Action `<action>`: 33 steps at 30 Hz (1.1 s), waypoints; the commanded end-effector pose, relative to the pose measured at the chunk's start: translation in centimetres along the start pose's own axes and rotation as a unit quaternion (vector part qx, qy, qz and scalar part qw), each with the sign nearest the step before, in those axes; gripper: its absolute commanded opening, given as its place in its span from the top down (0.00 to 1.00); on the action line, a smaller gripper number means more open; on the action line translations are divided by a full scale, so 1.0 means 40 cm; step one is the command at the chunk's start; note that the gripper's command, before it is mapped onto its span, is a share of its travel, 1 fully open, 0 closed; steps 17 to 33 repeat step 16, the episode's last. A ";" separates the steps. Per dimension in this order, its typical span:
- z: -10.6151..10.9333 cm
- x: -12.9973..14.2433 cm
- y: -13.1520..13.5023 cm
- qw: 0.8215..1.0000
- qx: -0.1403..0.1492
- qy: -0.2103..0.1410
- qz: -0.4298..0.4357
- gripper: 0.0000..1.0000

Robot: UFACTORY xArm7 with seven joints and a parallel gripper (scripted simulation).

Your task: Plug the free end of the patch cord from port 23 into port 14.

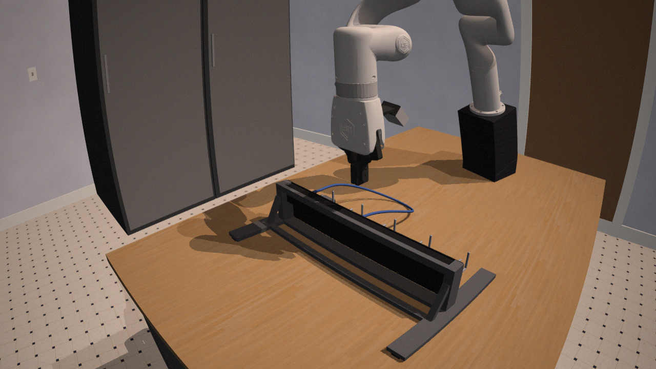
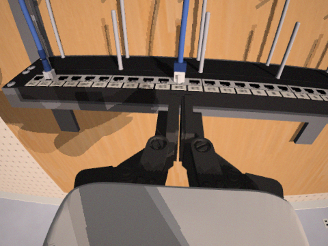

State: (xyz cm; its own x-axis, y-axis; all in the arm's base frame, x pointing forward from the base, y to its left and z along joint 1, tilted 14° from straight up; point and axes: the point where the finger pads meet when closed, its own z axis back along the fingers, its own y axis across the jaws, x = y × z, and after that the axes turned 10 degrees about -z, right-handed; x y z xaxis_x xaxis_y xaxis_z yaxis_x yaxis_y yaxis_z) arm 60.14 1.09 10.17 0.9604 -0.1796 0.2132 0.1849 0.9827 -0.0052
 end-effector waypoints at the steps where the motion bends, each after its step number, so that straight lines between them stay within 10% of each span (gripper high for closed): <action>1: 0.005 0.004 0.001 1.000 0.001 -0.002 0.000 1.00; 33: 0.005 0.004 0.001 1.000 0.001 -0.002 0.000 1.00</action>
